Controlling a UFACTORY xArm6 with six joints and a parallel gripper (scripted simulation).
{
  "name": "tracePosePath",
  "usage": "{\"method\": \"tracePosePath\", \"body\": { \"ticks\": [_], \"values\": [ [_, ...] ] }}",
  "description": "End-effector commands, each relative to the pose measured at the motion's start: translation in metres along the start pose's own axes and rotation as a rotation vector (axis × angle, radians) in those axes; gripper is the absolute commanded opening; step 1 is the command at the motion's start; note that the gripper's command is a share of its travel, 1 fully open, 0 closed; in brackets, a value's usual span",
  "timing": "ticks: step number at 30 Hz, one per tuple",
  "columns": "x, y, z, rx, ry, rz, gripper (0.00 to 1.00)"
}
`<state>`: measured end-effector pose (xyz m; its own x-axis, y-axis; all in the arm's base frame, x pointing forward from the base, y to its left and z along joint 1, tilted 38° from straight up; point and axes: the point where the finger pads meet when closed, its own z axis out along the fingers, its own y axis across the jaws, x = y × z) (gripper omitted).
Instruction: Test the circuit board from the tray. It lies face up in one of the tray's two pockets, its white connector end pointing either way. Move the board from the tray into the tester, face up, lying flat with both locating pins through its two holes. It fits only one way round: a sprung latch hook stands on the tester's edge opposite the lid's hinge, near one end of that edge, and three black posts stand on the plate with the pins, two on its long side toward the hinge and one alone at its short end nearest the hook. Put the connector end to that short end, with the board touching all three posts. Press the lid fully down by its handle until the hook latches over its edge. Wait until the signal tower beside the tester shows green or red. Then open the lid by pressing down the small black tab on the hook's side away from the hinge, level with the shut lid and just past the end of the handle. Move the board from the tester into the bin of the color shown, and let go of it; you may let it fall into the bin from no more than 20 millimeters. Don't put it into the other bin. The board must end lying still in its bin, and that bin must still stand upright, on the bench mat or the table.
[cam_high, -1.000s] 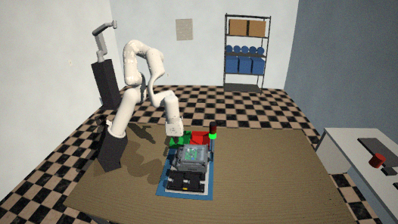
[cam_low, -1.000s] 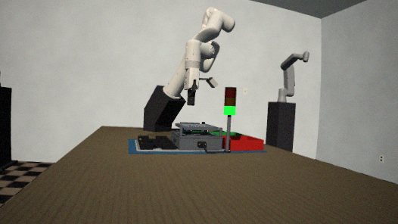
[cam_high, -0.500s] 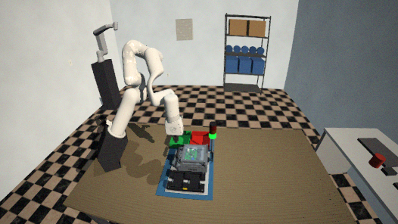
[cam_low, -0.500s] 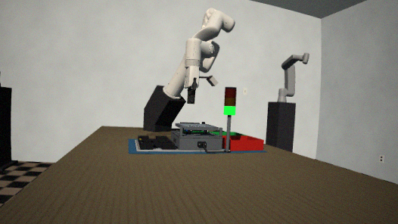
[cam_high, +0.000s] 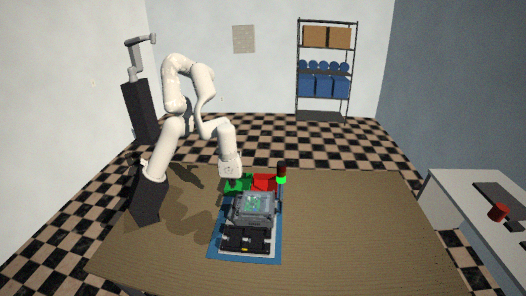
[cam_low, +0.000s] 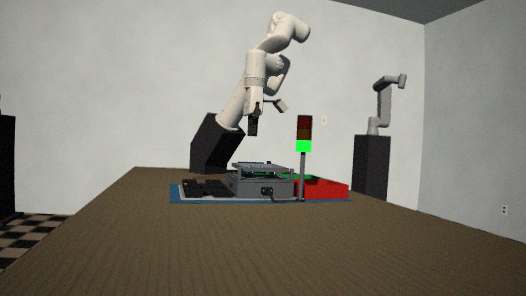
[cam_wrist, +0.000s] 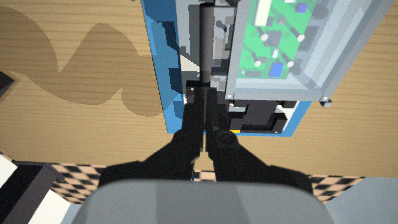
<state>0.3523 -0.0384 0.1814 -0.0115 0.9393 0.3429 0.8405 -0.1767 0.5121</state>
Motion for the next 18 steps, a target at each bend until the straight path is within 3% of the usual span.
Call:
{"method": "tracePosePath", "body": {
  "ticks": [1,18],
  "values": [
    [0.0000,0.0011,-0.0006,-0.002,-0.001,0.012,0.00],
    [0.0000,0.0011,-0.0006,-0.003,0.000,0.315,0.00]
  ]
}}
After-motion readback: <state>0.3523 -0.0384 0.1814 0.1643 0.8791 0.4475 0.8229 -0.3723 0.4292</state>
